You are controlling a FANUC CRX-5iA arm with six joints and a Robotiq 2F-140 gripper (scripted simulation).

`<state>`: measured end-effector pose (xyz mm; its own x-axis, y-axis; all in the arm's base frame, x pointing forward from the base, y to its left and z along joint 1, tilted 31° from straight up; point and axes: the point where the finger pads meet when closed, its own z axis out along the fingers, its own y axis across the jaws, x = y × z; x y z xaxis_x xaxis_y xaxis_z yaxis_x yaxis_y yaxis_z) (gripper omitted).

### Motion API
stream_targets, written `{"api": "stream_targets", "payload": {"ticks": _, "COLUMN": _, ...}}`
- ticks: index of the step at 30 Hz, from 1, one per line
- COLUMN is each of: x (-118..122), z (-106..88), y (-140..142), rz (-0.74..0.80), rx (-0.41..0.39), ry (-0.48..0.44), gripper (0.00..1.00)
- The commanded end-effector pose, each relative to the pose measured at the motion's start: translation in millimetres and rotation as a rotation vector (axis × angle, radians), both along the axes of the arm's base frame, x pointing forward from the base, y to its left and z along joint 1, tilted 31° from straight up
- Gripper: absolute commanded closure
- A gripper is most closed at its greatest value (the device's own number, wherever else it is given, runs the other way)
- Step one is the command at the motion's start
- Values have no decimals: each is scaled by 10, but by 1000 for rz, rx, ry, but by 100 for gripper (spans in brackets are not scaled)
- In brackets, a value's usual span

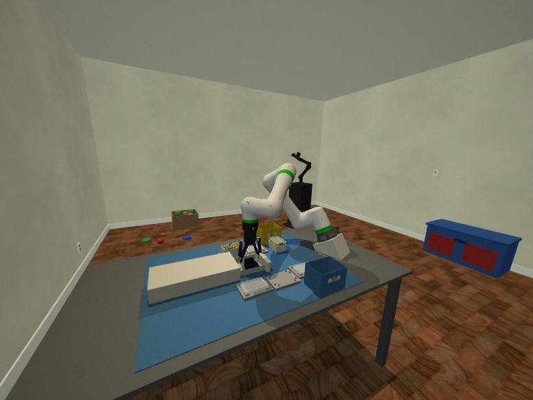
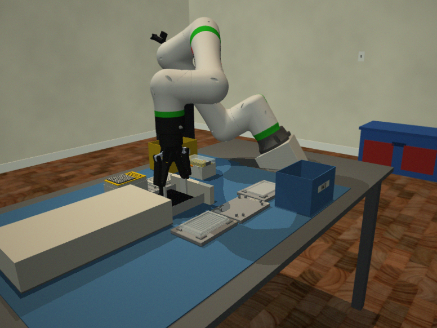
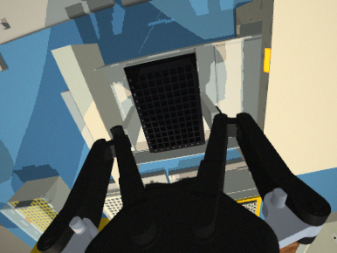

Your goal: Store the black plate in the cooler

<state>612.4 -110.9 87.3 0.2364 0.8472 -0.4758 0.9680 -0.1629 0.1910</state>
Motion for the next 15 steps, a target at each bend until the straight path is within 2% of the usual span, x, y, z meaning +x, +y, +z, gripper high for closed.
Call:
{"api": "stream_targets", "payload": {"ticks": 1, "x": 3, "z": -8, "y": -4, "rz": 0, "rx": 0, "ry": 0, "gripper": 100}}
{"api": "stream_targets", "payload": {"ticks": 15, "x": 6, "z": -43, "y": -25, "rz": 0, "rx": 0, "ry": 0, "gripper": 100}}
